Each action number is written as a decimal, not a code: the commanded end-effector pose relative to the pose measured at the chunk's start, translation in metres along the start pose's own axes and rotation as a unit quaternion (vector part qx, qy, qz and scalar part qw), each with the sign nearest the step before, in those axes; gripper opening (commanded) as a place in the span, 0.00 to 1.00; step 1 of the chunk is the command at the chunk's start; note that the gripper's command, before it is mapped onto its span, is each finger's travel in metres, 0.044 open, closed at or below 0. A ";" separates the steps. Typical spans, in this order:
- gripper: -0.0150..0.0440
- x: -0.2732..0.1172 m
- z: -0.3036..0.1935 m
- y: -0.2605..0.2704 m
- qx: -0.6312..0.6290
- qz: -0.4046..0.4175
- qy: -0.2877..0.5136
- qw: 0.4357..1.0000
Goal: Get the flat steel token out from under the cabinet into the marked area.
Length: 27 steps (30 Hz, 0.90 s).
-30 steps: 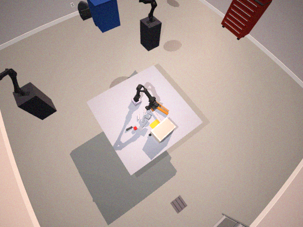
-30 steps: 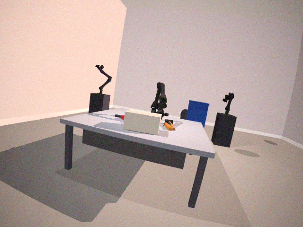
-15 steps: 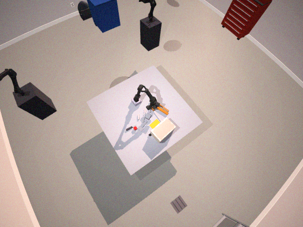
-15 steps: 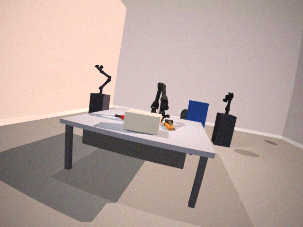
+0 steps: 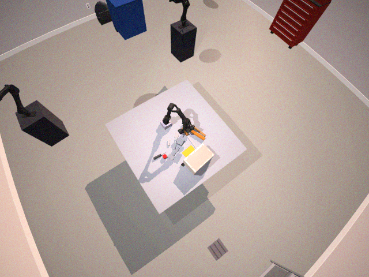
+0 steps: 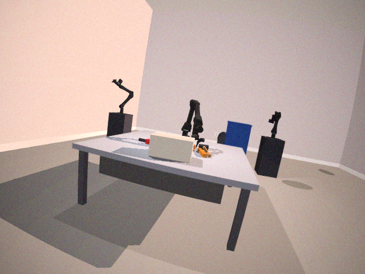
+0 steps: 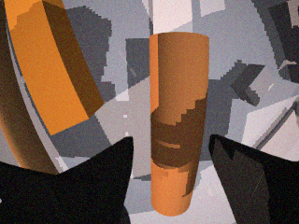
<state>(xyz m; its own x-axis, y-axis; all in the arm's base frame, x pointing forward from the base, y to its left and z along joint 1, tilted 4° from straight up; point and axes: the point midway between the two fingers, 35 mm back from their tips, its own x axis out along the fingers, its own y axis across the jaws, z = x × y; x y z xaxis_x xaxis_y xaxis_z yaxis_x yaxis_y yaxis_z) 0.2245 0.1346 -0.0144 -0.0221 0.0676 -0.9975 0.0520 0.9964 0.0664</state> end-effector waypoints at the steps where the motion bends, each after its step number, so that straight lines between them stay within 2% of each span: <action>1: 0.71 0.002 0.000 0.000 0.001 -0.001 -0.003 1.000; 25: 0.71 0.012 -0.017 -0.001 0.001 -0.001 -0.002 1.000; 27: 0.62 0.012 -0.012 0.000 -0.001 0.000 0.000 1.000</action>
<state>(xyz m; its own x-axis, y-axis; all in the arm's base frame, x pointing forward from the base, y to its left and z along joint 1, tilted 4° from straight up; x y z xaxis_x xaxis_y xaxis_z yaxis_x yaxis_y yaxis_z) 0.2113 0.1358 -0.0259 -0.0215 0.0663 -0.9976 0.0494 0.9967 0.0651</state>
